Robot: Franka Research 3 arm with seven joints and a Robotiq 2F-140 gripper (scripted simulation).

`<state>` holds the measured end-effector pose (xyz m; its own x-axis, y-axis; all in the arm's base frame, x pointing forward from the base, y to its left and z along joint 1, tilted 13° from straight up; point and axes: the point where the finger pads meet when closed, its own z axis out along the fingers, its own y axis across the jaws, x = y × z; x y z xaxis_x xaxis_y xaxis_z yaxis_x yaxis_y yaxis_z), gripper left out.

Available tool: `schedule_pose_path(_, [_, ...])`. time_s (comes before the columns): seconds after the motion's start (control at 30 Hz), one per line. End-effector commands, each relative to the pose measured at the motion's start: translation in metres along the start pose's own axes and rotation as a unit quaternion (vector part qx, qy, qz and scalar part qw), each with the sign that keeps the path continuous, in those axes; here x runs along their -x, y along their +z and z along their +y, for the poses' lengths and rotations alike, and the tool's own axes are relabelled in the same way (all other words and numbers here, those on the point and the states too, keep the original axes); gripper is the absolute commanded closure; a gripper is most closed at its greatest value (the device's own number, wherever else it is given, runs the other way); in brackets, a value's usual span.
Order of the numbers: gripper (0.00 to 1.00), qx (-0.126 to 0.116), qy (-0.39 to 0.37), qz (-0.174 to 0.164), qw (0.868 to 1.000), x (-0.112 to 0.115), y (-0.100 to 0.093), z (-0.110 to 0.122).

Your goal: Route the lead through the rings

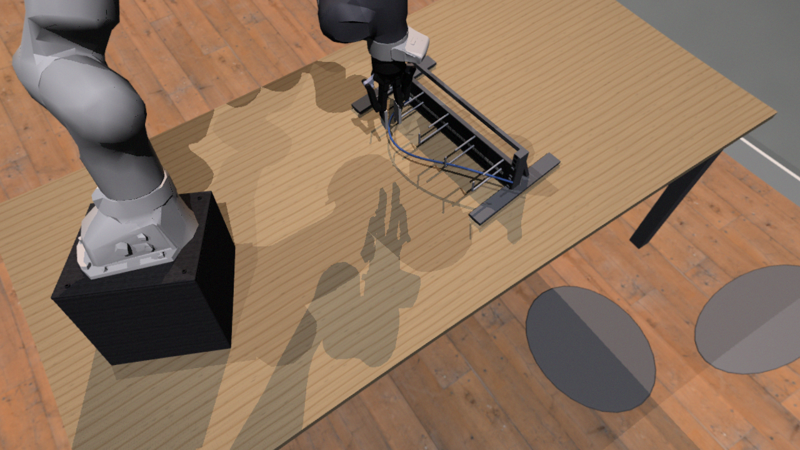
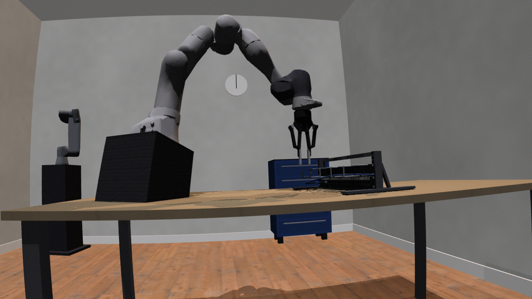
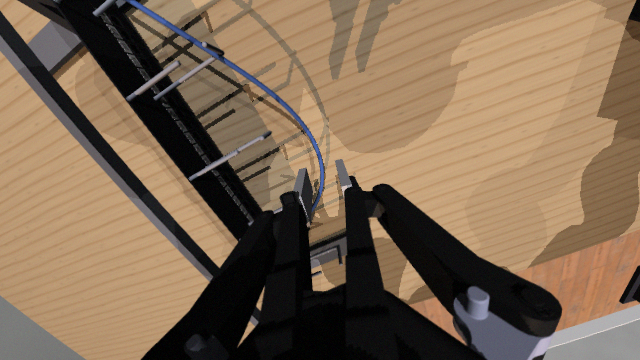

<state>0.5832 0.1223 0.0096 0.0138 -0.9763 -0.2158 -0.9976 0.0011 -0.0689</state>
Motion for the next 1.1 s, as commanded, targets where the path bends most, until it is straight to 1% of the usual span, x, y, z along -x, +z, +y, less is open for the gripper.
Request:
schedule_pose_path(0.0, [0.80,-0.005,-0.005,0.000,1.000,0.000,0.011,-0.003])
schedule_pose_path(0.23, [0.80,-0.005,-0.005,0.000,1.000,0.000,0.033,-0.003])
schedule_pose_path(0.3, [0.80,-0.005,-0.005,0.000,1.000,0.000,0.033,-0.003])
schedule_pose_path(0.63, [0.80,-0.005,-0.005,0.000,1.000,0.001,0.059,-0.004])
schedule_pose_path(0.8, [0.80,-0.005,-0.005,0.000,1.000,0.001,0.066,-0.004])
schedule_pose_path(1.07, [0.80,-0.005,-0.005,0.000,1.000,0.001,0.070,-0.004])
